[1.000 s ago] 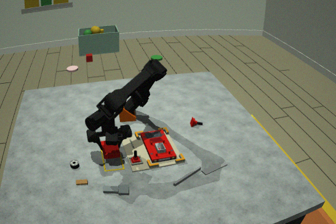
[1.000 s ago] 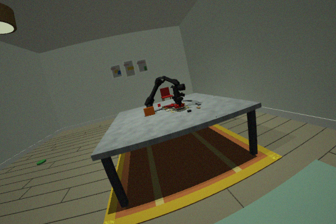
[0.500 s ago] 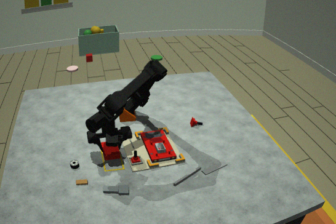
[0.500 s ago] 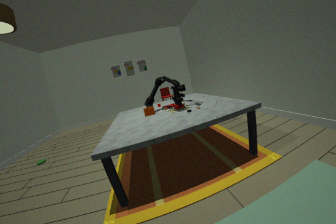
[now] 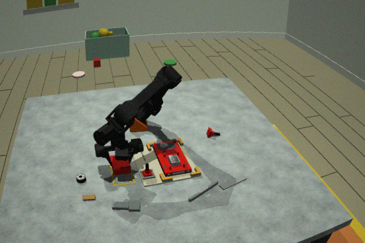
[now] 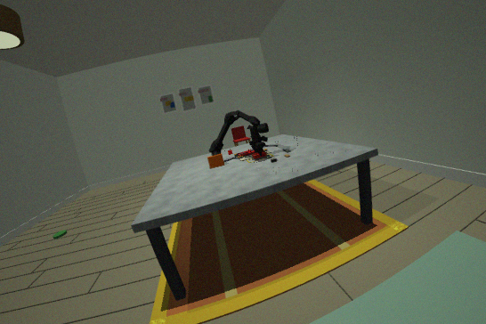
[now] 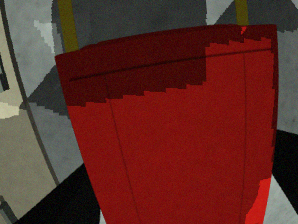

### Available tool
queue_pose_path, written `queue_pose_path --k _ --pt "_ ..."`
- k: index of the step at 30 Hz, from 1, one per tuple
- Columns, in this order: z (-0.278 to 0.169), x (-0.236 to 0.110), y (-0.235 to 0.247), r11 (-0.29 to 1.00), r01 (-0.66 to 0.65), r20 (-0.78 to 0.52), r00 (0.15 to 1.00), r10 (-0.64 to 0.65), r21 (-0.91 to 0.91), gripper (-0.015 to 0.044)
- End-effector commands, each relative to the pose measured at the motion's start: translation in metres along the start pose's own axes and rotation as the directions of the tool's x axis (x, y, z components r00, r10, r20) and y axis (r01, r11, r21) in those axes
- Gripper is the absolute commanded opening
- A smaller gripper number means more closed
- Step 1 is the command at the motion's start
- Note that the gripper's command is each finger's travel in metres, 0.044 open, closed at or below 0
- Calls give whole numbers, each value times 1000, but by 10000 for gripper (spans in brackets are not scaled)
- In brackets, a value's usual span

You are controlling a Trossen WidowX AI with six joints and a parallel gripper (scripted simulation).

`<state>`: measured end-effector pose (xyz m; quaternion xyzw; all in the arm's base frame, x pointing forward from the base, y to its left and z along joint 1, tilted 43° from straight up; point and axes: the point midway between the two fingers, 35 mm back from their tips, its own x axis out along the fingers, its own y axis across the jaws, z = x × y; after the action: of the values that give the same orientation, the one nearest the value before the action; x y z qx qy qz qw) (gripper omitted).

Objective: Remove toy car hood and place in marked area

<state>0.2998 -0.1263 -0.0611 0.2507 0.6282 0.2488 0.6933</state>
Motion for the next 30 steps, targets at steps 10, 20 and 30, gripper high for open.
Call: queue_pose_path --k 10,20,30 --pt "1 7 0 1000 -2 4 1000 2 3 0" --pt "1 12 0 1000 -2 4 1000 2 3 0" --pt "0 12 0 1000 0 0 1000 0 0 184"
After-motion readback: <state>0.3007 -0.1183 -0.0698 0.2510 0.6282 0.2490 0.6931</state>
